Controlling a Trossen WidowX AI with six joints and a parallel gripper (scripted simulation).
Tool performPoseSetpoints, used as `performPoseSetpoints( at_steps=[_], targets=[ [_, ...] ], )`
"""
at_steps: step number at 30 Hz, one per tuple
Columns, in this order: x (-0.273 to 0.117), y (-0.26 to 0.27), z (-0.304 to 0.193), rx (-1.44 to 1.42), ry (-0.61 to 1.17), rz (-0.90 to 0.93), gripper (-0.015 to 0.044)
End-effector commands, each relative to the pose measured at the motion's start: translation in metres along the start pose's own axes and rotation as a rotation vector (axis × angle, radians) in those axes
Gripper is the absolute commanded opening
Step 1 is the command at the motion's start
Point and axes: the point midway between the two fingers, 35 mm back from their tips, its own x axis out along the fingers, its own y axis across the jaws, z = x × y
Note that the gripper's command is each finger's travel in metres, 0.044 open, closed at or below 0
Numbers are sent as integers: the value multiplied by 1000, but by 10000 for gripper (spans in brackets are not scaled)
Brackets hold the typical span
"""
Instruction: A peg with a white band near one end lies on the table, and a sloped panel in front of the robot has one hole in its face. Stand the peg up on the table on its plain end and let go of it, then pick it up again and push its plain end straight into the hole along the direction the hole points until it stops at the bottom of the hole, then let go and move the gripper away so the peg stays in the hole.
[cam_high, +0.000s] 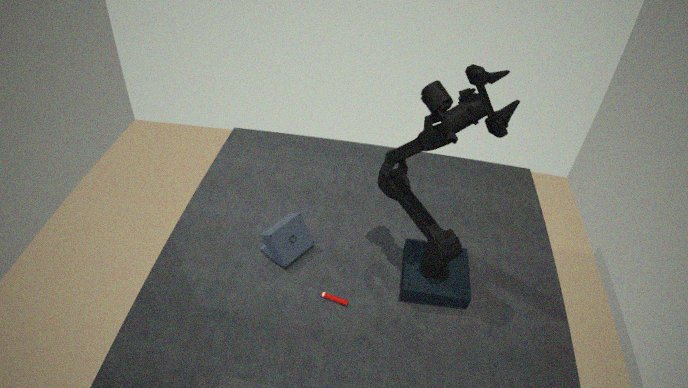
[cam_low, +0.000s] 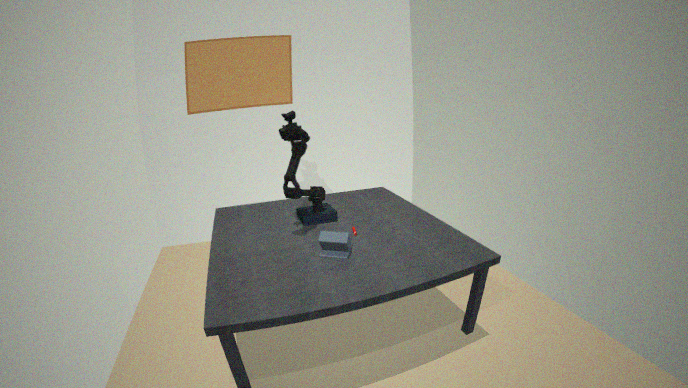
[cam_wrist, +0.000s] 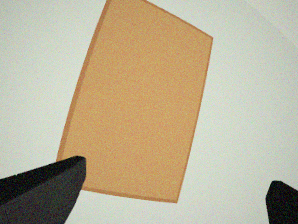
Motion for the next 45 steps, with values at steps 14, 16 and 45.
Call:
performPoseSetpoints(
  at_steps=[14,16,45],
  targets=[
    [16,31,-88,215,312,53,440],
    [15,35,-102,241,364,52,440],
    [-72,86,-272,535,1070,-49,440]
  ],
)
